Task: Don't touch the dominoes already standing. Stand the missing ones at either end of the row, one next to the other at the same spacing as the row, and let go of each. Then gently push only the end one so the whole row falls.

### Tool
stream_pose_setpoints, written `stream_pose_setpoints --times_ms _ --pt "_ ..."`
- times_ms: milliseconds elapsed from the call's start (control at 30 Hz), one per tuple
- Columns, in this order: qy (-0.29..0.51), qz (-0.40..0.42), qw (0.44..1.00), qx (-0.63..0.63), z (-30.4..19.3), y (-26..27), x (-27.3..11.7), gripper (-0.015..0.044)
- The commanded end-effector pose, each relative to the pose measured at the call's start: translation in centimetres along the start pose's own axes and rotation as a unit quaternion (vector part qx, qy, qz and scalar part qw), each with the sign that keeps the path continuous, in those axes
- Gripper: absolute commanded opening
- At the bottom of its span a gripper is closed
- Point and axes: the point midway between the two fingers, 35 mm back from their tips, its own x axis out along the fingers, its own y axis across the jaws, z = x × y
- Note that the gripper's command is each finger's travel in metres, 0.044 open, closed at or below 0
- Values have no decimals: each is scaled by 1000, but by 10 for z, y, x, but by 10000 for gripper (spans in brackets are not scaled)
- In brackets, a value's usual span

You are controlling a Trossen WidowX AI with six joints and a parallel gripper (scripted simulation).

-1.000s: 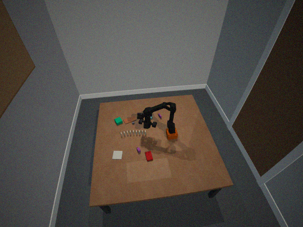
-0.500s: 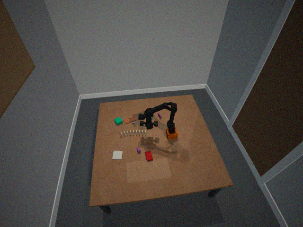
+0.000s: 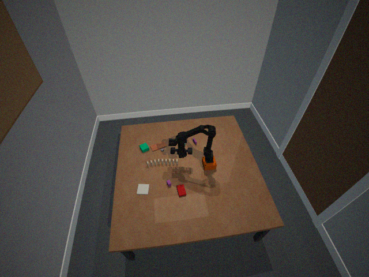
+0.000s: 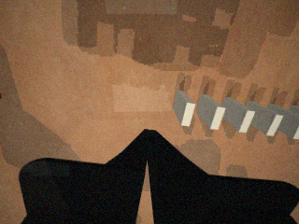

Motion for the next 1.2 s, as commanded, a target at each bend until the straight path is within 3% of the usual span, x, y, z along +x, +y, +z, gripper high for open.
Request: stream_pose_setpoints --times_ms 0,667,900,1167 --pt "-3 -1 1000 -2 1 1 0 0" --pt "-3 -1 1000 -2 1 1 0 0" --pt "-3 0 1000 -2 1 -4 78 0" --pt "-3 0 1000 -2 1 -4 81 0"
